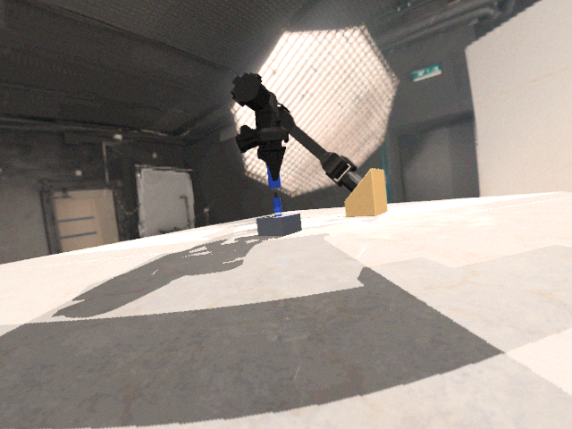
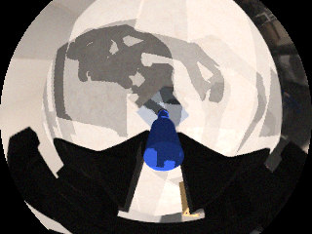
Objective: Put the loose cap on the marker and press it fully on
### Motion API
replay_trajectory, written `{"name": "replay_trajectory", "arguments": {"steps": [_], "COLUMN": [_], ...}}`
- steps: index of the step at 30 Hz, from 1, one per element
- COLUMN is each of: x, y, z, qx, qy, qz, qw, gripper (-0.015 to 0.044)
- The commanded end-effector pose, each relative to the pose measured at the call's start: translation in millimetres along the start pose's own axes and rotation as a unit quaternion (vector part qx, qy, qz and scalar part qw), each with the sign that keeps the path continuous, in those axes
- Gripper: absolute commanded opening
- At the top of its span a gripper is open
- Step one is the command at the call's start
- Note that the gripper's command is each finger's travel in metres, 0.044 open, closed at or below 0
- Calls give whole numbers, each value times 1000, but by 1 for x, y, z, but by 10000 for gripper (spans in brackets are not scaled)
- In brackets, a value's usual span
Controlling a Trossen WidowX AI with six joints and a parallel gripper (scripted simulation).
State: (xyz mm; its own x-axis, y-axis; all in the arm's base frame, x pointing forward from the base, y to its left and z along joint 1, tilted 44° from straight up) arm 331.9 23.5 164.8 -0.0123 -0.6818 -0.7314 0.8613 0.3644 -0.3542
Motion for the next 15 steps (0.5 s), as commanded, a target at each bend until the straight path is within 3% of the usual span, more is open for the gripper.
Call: {"name": "replay_trajectory", "arguments": {"steps": [1, 15], "x": [5, 28], "y": [0, 0], "z": [0, 0], "qx": [-2, -2], "qy": [-1, -1], "qz": [-1, -1], "qw": [1000, 1000], "gripper": [0, 0]}}
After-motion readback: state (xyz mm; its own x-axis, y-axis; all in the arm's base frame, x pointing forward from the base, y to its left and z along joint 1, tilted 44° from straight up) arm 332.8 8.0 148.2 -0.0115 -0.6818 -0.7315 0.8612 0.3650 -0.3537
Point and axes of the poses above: the point midway between the two fingers, 35 mm back from their tips, its own x axis out along the fingers, its own y axis across the jaws, z = x × y, the point moved 7 cm from there along -x, back along the fingers, and after that the axes turned 13 degrees about x, right-handed, at the moved point
